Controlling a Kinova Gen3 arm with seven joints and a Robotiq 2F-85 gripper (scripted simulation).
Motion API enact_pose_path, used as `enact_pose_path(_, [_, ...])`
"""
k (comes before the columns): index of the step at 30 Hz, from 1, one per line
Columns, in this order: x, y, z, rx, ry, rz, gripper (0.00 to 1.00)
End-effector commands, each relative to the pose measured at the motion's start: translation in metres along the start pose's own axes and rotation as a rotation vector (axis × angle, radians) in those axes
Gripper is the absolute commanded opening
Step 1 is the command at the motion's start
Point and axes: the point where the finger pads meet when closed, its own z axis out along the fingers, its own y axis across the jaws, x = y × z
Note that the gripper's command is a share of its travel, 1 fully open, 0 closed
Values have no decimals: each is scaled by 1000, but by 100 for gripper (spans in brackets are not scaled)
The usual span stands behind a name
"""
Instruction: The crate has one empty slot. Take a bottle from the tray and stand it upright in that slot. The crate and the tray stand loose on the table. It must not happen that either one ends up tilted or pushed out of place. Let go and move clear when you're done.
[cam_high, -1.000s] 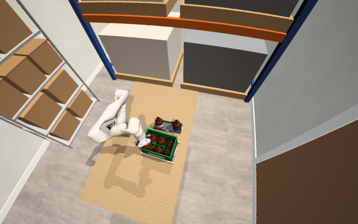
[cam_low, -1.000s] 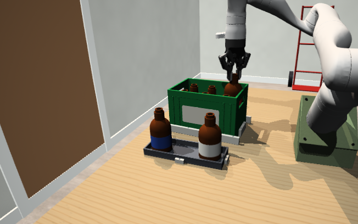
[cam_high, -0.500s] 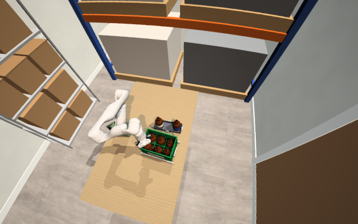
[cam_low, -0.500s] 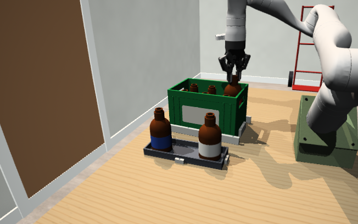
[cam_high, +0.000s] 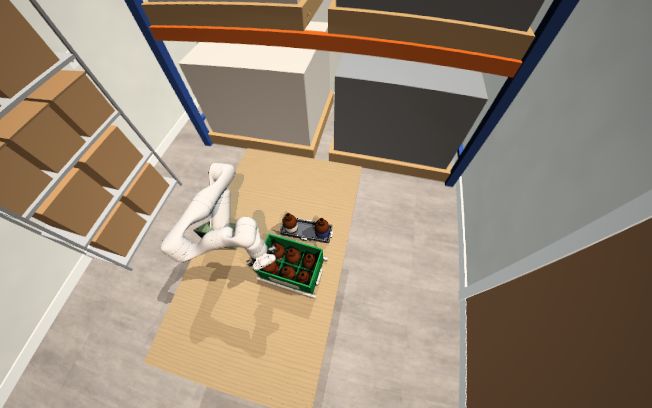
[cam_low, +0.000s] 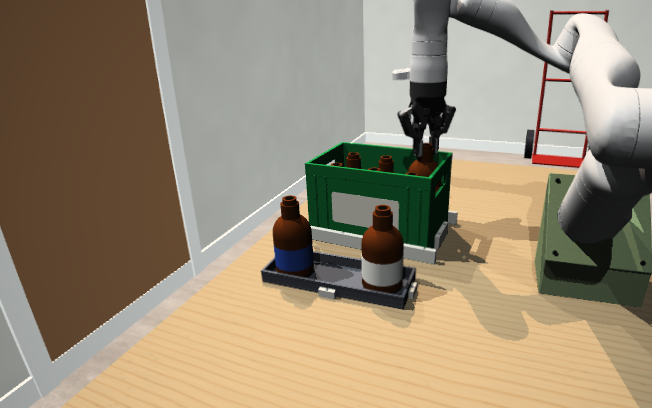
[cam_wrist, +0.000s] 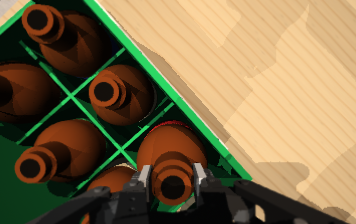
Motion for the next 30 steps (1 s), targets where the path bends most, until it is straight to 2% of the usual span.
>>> enact_pose_path(1, [-1,0,3,3,-1,-1,0])
enact_pose_path(17, [-1,0,16,3,-1,-1,0])
enact_pose_path(30, [-1,0,18,3,-1,-1,0])
